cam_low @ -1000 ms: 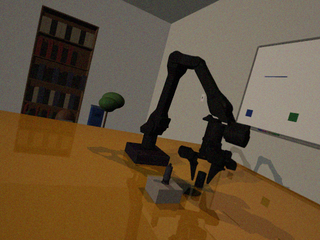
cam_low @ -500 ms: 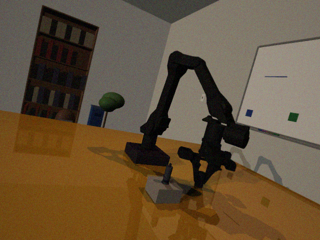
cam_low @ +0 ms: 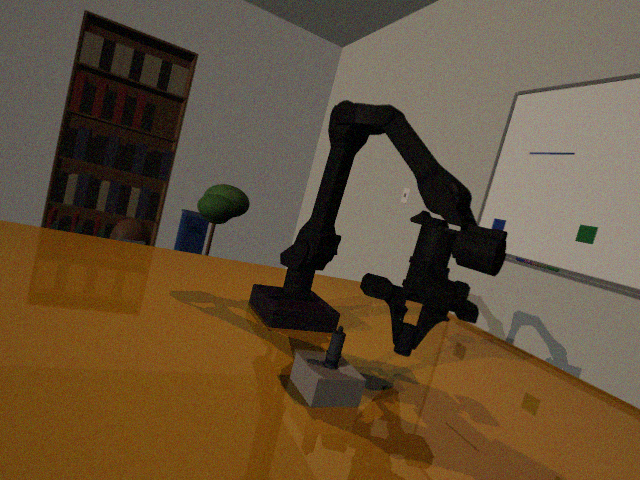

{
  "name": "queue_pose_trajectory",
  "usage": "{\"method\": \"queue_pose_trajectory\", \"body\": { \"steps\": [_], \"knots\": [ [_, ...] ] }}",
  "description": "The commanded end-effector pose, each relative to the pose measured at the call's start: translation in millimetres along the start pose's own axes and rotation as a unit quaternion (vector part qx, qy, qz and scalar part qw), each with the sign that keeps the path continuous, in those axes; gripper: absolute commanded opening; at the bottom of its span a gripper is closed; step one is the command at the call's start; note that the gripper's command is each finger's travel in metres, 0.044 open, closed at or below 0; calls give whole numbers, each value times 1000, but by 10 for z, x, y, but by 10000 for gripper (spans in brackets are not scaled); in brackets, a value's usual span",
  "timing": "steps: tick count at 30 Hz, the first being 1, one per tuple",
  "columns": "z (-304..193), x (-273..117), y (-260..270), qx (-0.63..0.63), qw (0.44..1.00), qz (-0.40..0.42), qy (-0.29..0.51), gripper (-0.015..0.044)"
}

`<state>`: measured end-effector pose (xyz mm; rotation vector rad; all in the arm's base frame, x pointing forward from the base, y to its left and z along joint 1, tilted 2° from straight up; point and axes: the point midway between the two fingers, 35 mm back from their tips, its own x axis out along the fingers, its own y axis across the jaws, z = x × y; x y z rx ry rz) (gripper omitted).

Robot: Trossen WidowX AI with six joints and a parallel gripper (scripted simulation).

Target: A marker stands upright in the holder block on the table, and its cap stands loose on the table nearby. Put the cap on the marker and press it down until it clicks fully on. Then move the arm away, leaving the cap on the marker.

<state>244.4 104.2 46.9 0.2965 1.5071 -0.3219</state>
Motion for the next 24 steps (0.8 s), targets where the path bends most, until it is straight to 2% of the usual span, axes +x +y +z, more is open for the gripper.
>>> {"method": "queue_pose_trajectory", "body": {
  "steps": [1, 9, 24],
  "knots": [
    [3, -152, 12, -1, 1000, 4, -1, 0],
    [15, -265, -6, -1, 1000, 4, -1, 0],
    [413, -401, -242, 0, 1000, 4, -4, 0]
  ]
}}
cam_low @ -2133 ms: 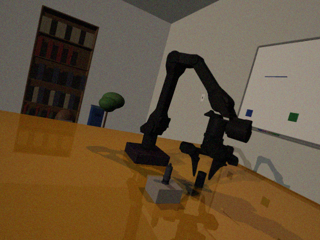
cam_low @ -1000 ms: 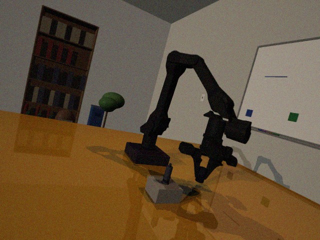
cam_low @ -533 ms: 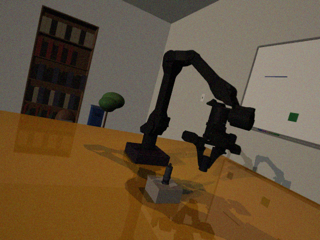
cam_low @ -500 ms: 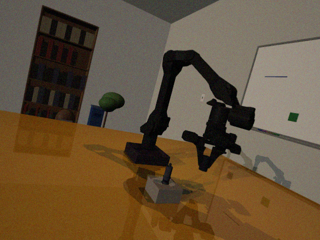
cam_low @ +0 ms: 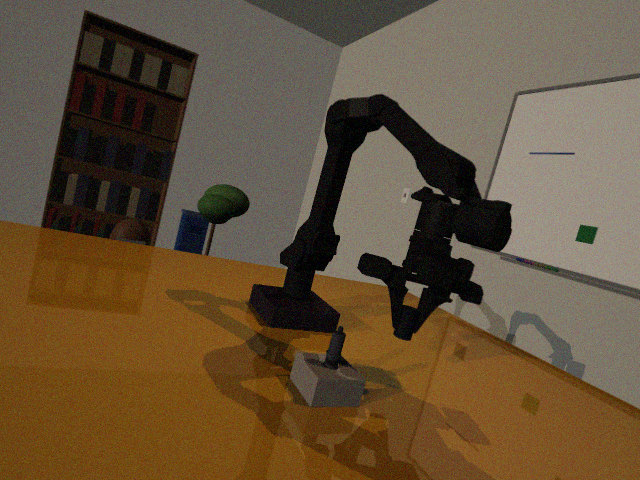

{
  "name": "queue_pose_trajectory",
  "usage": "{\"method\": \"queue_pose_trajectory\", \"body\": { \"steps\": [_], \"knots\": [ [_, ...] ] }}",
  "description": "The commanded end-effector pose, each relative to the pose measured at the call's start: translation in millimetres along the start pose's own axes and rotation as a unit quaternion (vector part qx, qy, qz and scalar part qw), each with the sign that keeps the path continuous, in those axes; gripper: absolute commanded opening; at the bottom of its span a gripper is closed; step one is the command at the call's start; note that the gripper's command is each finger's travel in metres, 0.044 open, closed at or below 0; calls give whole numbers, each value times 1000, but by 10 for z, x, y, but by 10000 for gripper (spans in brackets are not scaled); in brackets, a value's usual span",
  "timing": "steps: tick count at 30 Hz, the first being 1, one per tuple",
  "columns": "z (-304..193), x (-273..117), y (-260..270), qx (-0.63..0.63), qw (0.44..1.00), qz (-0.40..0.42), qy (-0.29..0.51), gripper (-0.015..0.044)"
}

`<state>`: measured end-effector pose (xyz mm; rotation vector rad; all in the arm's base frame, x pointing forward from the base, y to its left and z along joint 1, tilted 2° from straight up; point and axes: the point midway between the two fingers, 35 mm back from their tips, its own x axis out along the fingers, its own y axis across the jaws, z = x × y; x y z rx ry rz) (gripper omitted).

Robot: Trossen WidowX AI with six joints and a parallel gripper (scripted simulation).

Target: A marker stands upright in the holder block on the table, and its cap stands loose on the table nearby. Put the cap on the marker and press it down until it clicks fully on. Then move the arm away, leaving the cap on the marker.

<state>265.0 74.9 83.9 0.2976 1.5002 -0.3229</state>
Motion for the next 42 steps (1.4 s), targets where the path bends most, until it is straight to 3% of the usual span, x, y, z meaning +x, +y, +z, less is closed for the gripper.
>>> {"method": "queue_pose_trajectory", "body": {
  "steps": [1, 42],
  "knots": [
    [120, -54, -67, -1, 1000, 4, -1, 0],
    [960, -408, -1122, -2, 1000, -3, -4, 0]
  ]
}}
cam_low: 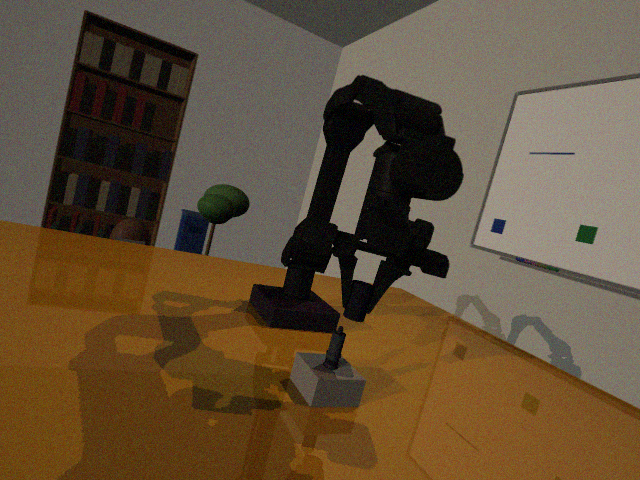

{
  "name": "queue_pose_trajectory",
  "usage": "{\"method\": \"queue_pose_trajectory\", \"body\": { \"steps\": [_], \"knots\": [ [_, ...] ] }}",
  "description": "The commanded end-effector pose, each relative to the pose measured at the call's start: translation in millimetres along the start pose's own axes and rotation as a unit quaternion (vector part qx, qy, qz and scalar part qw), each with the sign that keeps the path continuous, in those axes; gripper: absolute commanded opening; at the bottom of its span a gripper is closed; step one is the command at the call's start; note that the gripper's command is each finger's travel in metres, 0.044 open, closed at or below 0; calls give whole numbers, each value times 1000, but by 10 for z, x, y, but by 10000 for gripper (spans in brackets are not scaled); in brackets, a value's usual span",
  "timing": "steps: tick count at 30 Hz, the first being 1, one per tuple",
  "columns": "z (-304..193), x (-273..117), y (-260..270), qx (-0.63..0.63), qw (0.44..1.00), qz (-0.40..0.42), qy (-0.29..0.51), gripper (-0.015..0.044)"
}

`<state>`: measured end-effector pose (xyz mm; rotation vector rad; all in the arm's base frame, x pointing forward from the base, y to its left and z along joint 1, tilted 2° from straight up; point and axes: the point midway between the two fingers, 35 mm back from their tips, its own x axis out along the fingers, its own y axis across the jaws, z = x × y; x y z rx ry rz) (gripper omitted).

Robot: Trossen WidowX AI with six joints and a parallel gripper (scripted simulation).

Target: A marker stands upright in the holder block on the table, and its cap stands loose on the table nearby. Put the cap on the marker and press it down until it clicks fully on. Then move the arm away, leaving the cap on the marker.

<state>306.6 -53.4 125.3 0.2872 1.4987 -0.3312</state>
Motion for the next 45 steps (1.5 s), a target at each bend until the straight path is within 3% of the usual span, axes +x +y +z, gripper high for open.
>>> {"method": "queue_pose_trajectory", "body": {
  "steps": [1, 45],
  "knots": [
    [71, -51, -124, -2, 1000, 3, -2, 0],
    [80, 511, -142, -2, 1000, 2, -2, 0]
  ]
}}
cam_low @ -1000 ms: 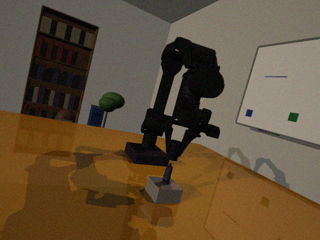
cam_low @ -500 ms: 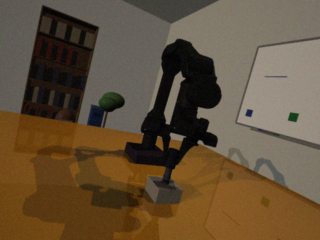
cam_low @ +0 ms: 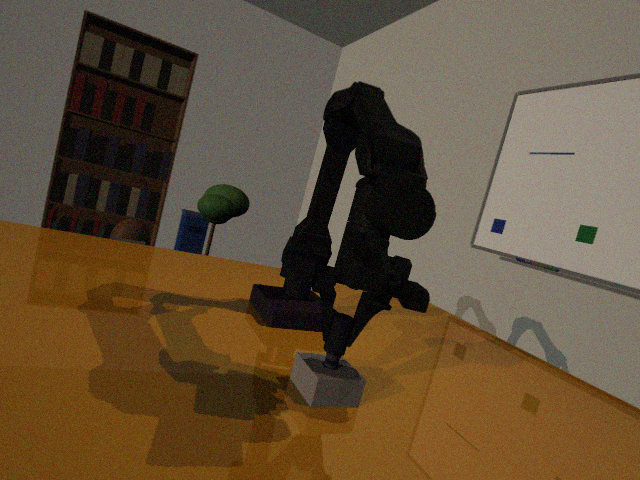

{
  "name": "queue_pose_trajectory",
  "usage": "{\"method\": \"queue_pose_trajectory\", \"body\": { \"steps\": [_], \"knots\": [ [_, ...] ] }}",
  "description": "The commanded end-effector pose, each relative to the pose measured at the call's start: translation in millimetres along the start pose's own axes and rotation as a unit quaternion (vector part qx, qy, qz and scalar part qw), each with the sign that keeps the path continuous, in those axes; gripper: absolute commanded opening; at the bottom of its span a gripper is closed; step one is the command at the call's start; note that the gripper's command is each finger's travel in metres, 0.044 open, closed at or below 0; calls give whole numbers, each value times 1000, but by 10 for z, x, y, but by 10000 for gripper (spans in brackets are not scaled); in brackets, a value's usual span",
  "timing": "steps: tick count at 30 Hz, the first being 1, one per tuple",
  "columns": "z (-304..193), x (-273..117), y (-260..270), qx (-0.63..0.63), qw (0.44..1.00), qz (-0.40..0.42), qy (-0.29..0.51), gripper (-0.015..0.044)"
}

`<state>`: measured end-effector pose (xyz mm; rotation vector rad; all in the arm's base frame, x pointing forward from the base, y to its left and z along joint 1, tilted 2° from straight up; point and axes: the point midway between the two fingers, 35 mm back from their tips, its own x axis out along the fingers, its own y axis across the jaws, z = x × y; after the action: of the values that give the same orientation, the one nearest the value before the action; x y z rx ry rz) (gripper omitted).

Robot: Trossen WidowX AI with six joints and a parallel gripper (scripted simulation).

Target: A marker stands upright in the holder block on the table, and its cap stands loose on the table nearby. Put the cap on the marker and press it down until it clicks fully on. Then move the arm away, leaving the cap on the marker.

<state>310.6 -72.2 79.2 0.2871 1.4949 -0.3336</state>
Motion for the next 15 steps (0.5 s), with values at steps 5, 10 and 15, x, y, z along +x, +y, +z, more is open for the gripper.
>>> {"method": "queue_pose_trajectory", "body": {
  "steps": [5, 10, 15],
  "knots": [
    [-4, 43, 7, -2, 1000, 3, 0, 0],
    [-5, 39, 0, 0, 1000, 0, 0, 53],
    [-5, 39, 0, 0, 1000, 0, 0, 184]
  ]
}}
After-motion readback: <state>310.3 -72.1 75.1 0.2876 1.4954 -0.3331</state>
